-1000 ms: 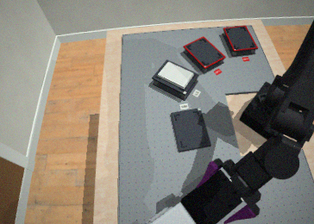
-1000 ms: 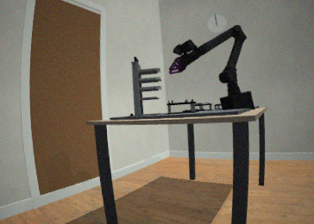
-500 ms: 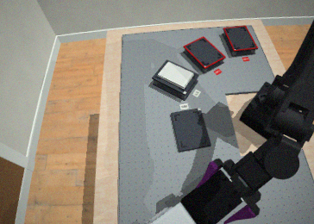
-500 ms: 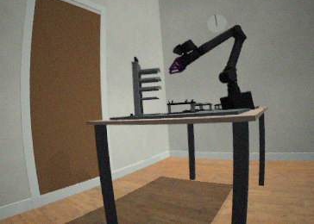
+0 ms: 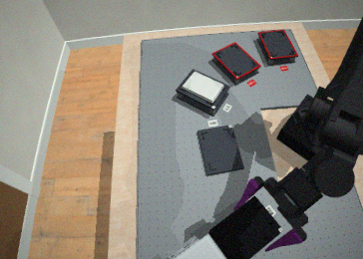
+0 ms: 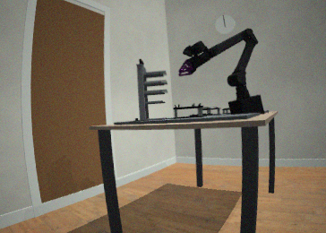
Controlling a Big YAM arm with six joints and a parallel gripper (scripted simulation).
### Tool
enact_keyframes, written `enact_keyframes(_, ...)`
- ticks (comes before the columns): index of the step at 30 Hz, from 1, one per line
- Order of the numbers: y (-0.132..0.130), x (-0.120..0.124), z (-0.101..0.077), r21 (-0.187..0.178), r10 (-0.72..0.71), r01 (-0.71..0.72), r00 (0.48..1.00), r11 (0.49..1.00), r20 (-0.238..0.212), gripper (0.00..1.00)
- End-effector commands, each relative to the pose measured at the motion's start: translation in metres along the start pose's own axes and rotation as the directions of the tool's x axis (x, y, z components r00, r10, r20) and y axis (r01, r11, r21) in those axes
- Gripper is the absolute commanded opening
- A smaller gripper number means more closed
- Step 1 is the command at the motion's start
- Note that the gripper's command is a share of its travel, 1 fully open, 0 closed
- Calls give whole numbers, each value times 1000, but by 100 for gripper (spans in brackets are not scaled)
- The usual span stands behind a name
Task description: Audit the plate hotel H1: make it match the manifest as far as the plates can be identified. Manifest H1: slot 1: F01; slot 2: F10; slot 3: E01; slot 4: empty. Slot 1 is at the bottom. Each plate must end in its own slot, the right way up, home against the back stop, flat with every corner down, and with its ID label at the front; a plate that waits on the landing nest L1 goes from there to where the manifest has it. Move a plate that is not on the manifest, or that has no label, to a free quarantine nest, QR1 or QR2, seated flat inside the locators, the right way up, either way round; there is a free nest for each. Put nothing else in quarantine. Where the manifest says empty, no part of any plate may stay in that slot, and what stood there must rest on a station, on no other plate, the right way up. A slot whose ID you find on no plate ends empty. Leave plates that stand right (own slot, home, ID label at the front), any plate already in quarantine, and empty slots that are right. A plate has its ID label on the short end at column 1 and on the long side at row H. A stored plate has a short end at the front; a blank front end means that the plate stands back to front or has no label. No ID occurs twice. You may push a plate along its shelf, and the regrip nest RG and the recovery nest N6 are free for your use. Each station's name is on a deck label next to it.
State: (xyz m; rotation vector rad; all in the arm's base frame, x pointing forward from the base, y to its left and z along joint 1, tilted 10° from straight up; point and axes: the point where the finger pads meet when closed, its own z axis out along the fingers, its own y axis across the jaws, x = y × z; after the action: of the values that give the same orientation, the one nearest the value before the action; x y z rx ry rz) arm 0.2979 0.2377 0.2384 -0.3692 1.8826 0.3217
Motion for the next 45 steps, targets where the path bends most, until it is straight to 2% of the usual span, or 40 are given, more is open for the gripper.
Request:
enact_keyframes(1,5,-2,-7,-14,12,-12,1000,1000,7,100)
enact_keyframes(5,5,0,-11,-14,12,-12,1000,1000,6,100)
enact_keyframes(7,8,3,-4,-18,15,-15,1000,1000,13,100)
enact_keyframes(41,0,47,22,2,7,-7,1000,1000,12,100)
enact_keyframes(42,0,46,24,0,3,-3,1000,1000,12,100)
enact_keyframes(43,2,36,26,-2,5,-5,1000,1000,26,100)
enact_keyframes(44,6,15,29,-8,18,-17,998,1000,56,100)
enact_keyframes(45,7,10,31,-9,20,-20,998,1000,63,100)
